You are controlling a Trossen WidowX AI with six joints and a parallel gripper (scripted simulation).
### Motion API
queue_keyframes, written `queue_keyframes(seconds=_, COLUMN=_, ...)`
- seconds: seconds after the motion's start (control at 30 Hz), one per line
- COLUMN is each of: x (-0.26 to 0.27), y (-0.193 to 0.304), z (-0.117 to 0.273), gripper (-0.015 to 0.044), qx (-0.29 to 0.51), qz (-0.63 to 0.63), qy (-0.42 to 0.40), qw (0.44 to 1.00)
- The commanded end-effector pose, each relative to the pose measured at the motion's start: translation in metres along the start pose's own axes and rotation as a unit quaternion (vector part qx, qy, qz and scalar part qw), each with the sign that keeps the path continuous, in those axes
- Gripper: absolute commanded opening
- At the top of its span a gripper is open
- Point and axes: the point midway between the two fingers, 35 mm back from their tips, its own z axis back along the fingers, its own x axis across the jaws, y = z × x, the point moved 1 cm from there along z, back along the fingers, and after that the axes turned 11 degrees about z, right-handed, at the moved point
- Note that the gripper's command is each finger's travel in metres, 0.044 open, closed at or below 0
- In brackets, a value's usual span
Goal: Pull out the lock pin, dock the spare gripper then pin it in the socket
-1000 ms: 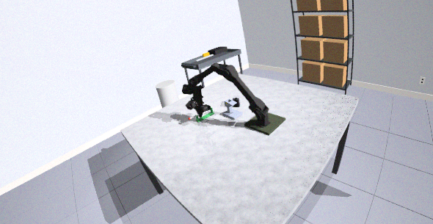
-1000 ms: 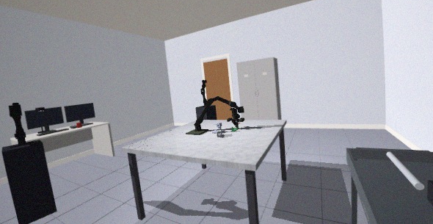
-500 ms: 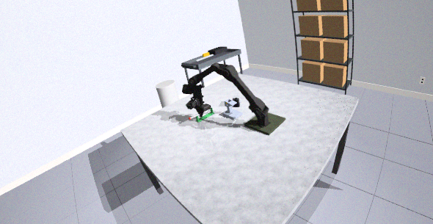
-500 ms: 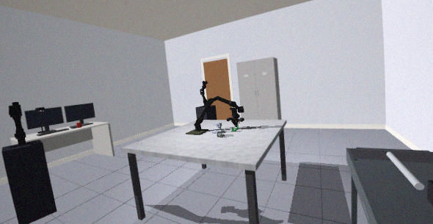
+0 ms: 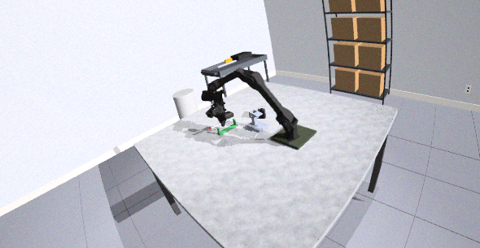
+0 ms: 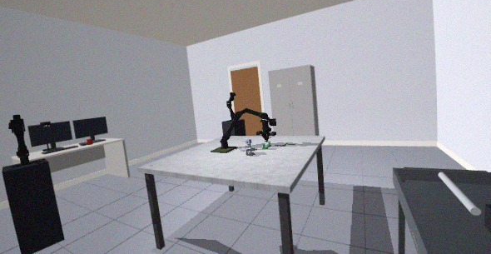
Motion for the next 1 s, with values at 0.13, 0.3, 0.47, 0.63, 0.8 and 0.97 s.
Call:
queue_keyframes(seconds=0.13, x=0.000, y=0.000, z=0.000, gripper=0.0000, qx=0.000, qz=0.000, qy=0.000, qw=1.000)
queue_keyframes(seconds=0.3, x=0.000, y=0.008, z=0.003, gripper=0.0000, qx=0.000, qz=0.001, qy=0.000, qw=1.000)
queue_keyframes(seconds=0.47, x=-0.001, y=0.023, z=0.008, gripper=0.0000, qx=0.001, qz=0.002, qy=0.000, qw=1.000)
queue_keyframes(seconds=0.63, x=-0.001, y=0.038, z=0.014, gripper=0.0000, qx=0.002, qz=0.004, qy=0.000, qw=1.000)
queue_keyframes(seconds=0.8, x=0.000, y=0.053, z=0.019, gripper=0.0000, qx=0.003, qz=0.006, qy=0.000, qw=1.000)
queue_keyframes(seconds=0.97, x=0.000, y=0.055, z=0.018, gripper=0.0000, qx=0.003, qz=0.006, qy=0.000, qw=1.000)
